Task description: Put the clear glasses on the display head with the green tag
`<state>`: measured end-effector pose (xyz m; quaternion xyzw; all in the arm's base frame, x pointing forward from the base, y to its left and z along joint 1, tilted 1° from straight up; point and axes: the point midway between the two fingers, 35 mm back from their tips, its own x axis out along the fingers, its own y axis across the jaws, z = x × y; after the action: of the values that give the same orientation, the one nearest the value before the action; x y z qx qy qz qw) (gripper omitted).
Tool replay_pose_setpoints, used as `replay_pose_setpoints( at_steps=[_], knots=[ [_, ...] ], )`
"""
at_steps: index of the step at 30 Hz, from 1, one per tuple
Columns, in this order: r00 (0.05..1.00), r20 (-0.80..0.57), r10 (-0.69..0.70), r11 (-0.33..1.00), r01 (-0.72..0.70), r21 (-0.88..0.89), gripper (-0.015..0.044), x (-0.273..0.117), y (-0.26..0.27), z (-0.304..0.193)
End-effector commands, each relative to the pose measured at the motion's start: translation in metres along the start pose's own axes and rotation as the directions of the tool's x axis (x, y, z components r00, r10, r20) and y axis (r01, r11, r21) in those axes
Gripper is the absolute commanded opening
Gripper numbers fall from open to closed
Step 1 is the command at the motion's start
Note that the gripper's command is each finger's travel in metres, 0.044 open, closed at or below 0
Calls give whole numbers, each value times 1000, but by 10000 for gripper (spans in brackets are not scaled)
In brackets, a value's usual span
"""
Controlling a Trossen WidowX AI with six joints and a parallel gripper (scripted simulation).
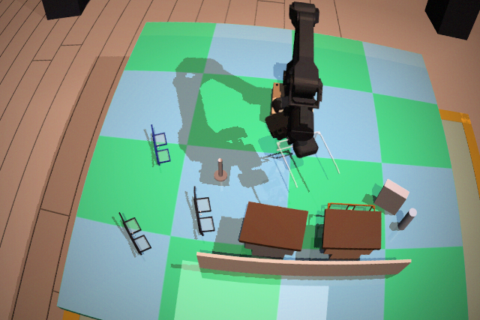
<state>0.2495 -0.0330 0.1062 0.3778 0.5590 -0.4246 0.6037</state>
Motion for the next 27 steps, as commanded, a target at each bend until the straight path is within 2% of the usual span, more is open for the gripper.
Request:
replay_pose_setpoints(
  at_steps=[1,8,27],
  knots=[
    [1000,-23,16,981,-11,195,0,2,-3,8],
    [998,-51,44,869,-13,495,0,5,-8,21],
    [998,-45,40,853,-11,521,0,25,-7,21]
  ],
)
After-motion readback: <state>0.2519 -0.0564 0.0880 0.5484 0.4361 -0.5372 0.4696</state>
